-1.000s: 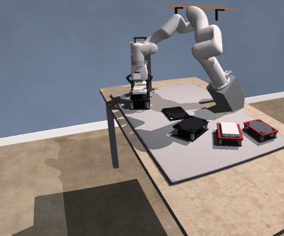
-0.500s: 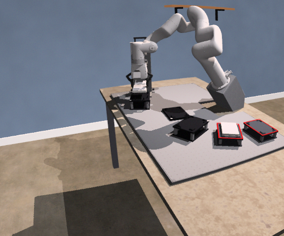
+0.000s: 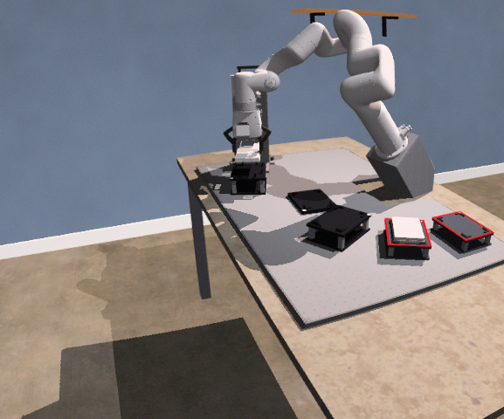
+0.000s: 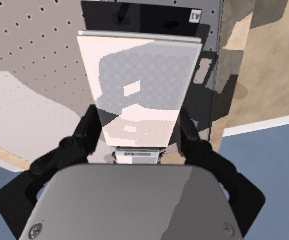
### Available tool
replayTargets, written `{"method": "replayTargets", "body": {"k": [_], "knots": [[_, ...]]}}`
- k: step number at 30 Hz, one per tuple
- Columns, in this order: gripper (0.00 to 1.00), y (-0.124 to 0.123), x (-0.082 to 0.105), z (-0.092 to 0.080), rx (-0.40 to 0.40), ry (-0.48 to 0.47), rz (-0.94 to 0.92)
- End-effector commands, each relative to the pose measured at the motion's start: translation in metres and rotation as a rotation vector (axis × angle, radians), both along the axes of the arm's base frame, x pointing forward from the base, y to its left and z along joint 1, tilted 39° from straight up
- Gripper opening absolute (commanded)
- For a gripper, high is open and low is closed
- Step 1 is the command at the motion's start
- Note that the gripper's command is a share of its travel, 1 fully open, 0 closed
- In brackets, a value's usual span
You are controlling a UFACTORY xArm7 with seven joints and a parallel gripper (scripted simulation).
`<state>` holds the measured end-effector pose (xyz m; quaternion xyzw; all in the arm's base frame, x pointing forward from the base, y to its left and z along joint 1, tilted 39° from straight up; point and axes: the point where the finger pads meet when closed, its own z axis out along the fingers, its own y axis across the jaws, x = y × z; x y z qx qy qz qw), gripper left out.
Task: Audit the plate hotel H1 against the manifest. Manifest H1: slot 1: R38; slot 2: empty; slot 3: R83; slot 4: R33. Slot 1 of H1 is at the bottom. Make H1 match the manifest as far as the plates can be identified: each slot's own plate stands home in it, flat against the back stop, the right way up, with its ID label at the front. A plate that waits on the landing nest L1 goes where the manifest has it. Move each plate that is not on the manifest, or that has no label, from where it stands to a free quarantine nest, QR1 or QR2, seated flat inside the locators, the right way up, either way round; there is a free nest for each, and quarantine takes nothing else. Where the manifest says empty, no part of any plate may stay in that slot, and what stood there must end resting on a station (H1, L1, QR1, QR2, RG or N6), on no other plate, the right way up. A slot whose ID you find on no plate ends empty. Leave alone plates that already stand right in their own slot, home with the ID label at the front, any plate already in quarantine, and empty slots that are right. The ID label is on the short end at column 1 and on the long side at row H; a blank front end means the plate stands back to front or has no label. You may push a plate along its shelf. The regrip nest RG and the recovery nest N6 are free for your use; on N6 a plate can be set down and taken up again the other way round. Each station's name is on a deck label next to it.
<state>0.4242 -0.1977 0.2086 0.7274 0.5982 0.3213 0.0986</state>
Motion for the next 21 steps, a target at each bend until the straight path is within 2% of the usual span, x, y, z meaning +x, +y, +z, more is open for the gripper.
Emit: {"method": "replayTargets", "body": {"k": [1,18,21], "knots": [[0.00,-0.002,-0.001,0.003,-0.001,-0.002,-0.002],[0.00,-0.003,-0.004,0.007,-0.001,-0.002,-0.002],[0.00,-0.005,-0.010,0.014,-0.001,-0.002,-0.002]]}}
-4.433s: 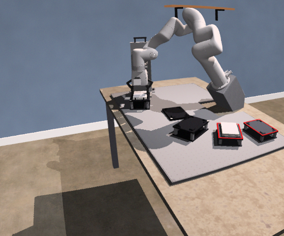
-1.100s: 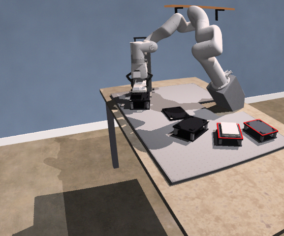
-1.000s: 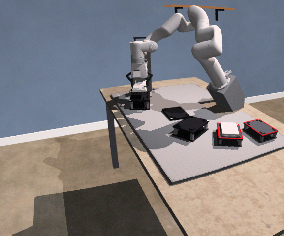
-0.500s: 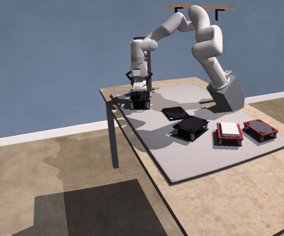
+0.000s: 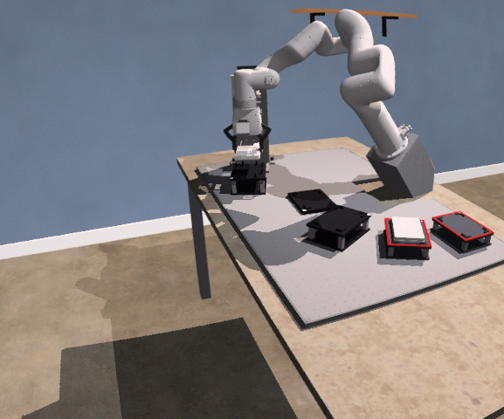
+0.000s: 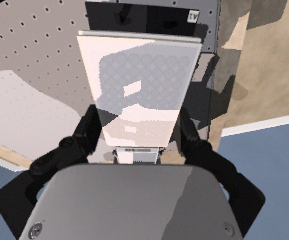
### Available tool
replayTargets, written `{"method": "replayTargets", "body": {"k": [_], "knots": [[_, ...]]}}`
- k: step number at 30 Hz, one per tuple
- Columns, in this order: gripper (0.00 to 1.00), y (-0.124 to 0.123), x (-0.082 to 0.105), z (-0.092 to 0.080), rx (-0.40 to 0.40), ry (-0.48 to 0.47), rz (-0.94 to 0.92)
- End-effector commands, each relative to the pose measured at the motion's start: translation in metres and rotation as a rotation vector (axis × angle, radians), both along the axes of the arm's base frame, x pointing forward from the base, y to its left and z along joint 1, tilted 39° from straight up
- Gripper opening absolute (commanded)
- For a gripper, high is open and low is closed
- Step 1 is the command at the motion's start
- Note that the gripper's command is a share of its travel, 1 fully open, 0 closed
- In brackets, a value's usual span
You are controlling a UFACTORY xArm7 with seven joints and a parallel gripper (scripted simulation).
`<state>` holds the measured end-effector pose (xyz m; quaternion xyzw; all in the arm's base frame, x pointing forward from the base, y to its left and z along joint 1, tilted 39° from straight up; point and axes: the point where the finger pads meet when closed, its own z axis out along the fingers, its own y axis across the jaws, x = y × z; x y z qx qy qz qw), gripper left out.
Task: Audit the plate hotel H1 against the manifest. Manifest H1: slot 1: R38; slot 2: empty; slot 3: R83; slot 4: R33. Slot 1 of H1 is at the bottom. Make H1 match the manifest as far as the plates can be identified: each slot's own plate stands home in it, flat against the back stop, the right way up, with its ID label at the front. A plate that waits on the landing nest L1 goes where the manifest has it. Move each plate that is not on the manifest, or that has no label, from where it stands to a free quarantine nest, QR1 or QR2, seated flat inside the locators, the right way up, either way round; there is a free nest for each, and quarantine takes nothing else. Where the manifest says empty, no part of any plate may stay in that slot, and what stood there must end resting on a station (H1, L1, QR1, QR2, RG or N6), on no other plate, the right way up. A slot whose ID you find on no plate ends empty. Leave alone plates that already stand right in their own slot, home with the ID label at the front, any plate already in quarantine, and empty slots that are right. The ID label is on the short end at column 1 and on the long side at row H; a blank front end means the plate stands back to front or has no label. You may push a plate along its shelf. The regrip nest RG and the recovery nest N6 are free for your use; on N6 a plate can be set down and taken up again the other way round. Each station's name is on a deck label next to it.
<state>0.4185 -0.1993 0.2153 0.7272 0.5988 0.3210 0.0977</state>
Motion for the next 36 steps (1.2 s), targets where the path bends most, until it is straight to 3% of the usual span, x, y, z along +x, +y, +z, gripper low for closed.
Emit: {"method": "replayTargets", "body": {"k": [1,36], "knots": [[0.00,-0.004,-0.006,0.010,-0.002,-0.004,-0.004],[0.00,-0.029,-0.067,0.091,-0.002,-0.004,-0.004]]}}
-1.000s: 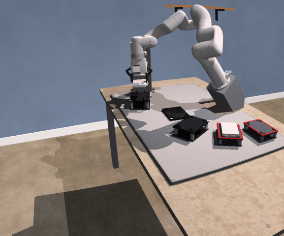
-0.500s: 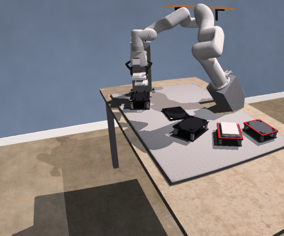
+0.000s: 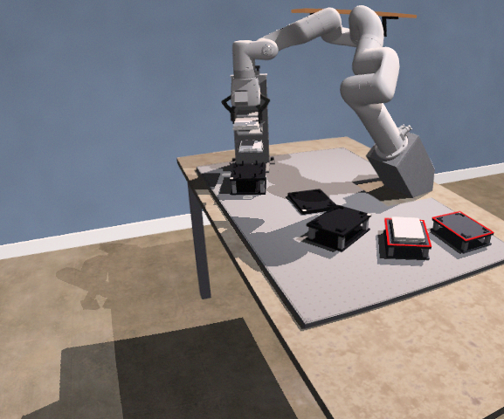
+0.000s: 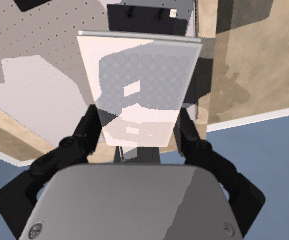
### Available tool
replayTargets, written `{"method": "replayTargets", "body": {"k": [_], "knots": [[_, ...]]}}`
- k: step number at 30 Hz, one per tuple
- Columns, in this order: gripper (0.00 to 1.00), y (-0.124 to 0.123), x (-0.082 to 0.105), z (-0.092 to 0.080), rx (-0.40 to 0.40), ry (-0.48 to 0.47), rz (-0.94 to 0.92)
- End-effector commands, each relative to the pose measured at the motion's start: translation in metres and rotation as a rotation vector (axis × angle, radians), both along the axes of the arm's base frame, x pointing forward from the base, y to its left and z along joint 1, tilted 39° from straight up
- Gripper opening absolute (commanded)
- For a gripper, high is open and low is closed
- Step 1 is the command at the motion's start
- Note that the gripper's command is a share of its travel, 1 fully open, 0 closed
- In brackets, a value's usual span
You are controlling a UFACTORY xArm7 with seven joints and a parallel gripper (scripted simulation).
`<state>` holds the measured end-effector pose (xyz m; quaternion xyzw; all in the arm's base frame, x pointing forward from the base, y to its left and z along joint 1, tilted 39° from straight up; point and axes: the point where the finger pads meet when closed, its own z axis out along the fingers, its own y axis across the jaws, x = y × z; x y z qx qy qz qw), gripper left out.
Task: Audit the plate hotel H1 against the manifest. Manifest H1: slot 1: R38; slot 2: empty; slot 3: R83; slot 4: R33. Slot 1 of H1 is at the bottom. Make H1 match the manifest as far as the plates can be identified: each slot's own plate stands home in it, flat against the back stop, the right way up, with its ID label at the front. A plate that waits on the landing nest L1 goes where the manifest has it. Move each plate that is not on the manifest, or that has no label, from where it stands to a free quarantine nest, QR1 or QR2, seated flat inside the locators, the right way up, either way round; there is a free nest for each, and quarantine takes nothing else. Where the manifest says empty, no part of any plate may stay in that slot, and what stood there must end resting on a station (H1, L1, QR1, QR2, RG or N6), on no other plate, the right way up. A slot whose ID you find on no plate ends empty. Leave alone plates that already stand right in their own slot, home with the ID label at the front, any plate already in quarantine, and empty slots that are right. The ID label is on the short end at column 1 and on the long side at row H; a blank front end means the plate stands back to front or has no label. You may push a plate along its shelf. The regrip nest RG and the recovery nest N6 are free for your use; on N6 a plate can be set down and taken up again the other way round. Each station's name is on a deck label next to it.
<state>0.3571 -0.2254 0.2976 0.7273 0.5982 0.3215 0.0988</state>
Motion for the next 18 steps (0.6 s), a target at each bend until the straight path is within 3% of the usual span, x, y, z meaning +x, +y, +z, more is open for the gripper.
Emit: {"method": "replayTargets", "body": {"k": [1,9,13,18], "knots": [[0.00,-0.004,-0.007,0.011,-0.001,-0.002,-0.002],[0.00,-0.007,-0.014,0.019,-0.001,-0.002,-0.002],[0.00,0.012,-0.012,0.026,0.077,0.030,-0.105],[0.00,0.013,-0.012,0.027,0.175,0.070,-0.234]]}}
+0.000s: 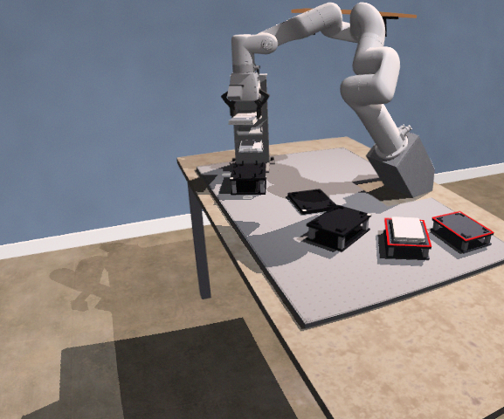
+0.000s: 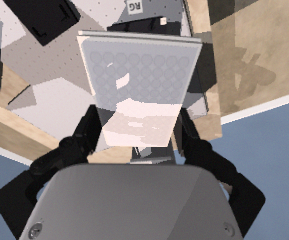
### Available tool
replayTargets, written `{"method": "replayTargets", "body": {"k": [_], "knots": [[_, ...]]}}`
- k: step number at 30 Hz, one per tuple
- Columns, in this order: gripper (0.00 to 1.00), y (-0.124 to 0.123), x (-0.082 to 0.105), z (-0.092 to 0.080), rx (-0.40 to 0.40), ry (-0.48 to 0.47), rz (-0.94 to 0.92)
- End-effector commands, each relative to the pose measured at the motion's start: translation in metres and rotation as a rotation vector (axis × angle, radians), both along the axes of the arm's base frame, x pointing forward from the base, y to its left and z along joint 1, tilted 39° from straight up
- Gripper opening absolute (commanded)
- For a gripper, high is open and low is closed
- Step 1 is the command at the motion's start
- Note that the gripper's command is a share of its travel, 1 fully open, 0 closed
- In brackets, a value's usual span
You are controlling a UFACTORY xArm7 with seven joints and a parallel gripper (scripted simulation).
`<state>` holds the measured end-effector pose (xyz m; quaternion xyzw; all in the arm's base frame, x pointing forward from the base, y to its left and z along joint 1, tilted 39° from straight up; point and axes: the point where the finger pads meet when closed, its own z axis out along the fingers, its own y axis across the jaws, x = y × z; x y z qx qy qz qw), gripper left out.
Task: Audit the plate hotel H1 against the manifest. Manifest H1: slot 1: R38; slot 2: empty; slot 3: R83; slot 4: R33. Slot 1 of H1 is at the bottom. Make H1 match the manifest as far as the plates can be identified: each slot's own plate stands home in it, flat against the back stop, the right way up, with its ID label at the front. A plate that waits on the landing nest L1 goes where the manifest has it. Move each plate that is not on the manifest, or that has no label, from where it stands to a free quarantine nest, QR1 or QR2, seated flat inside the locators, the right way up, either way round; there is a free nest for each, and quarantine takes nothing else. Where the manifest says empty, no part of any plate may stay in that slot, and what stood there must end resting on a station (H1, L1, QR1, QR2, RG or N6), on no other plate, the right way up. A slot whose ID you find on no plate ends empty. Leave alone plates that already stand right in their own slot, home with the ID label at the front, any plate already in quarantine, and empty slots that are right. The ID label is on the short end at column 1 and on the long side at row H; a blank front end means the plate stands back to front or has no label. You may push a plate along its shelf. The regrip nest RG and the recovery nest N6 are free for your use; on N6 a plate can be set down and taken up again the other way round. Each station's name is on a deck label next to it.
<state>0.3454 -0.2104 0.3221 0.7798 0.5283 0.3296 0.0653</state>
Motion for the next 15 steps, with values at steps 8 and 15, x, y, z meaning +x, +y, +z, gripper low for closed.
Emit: {"method": "replayTargets", "body": {"k": [8,15], "knots": [[0.00,-0.0016,-0.0003,0.0024,0.178,0.071,-0.247],[0.00,-0.0017,-0.0003,0.0024,0.315,0.128,-0.428]]}}
